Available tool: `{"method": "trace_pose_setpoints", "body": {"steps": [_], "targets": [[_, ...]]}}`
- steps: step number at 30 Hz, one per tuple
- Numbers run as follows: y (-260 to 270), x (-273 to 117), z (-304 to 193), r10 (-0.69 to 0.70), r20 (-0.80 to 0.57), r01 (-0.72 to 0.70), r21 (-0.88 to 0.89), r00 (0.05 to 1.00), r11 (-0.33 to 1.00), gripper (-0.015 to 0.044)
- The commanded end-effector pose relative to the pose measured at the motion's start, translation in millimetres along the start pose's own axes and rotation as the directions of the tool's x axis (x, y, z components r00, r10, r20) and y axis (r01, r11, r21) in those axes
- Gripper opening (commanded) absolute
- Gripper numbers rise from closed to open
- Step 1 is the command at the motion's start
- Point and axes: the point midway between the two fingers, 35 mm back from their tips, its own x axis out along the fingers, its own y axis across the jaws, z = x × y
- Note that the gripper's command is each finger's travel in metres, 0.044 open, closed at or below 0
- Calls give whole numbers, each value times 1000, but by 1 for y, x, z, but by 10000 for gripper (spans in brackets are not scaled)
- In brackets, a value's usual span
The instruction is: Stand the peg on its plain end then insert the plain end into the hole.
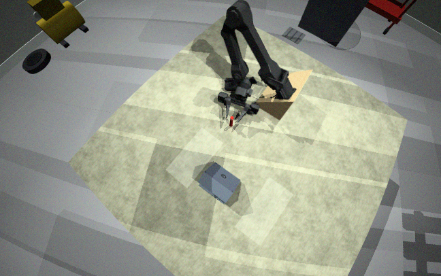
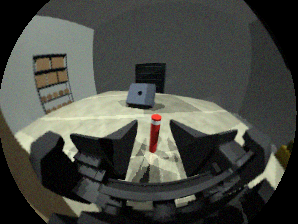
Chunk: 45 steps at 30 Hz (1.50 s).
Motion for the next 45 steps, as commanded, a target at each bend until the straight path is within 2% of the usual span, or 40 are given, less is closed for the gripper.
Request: {"method": "trace_pose_setpoints", "body": {"steps": [1,5,13,25,38,45], "targets": [[0,0,0,0,0,0,1,1000,1000,340],[0,0,0,0,0,0,1,1000,1000,440],[-2,0,4,4,-1,-4,0,1000,1000,440],[-26,1,75,43,-18,-43,-10,999,999,440],[-13,-12,153,5,-3,-5,-5,1000,1000,440],[-9,-13,158,15,-22,-14,39,1000,999,440]]}}
